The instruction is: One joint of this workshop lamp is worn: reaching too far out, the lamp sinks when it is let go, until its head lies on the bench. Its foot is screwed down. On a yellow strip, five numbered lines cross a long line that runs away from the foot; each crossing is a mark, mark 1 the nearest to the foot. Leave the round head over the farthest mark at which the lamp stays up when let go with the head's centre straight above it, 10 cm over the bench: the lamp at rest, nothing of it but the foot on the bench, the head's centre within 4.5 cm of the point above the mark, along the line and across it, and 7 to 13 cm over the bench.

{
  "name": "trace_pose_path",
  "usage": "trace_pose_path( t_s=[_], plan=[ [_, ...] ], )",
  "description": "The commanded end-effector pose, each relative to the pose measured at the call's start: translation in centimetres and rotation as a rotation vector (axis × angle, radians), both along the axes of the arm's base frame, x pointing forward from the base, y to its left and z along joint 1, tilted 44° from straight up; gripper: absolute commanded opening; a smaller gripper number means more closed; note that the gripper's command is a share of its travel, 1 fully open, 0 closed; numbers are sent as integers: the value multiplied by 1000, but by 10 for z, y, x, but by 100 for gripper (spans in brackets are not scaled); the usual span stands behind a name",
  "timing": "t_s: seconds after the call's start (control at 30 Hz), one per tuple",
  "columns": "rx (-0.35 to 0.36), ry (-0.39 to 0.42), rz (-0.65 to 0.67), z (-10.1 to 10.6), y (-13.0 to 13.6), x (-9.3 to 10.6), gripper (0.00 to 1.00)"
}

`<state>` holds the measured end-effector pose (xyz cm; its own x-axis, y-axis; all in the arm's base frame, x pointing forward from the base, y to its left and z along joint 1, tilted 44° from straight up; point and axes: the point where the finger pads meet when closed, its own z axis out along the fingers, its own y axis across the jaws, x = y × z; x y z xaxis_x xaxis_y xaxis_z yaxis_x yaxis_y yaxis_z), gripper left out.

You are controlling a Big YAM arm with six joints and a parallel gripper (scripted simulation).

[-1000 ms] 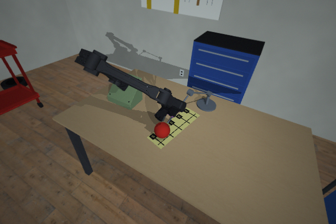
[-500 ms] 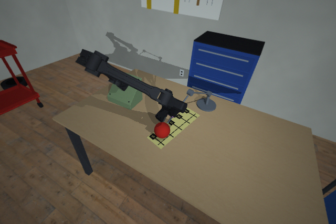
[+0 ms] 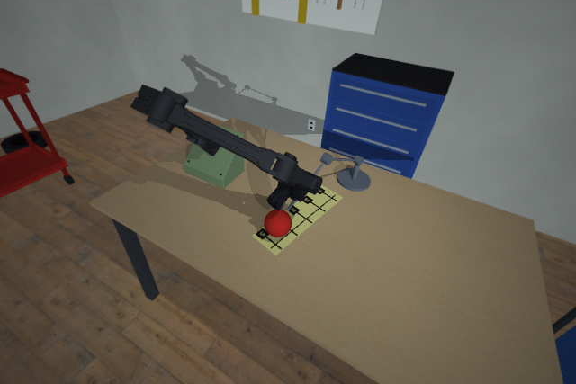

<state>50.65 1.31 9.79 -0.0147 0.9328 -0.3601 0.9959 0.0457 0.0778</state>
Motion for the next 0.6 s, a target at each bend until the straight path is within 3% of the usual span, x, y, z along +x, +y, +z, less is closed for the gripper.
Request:
trace_pose_path(
  t_s=[0.0, 0.57],
  plan=[
    [-23, -82, -1, 65, -29, 27, 0],
    [-17, -61, 0, 66, -30, 28, 0]
  ],
)
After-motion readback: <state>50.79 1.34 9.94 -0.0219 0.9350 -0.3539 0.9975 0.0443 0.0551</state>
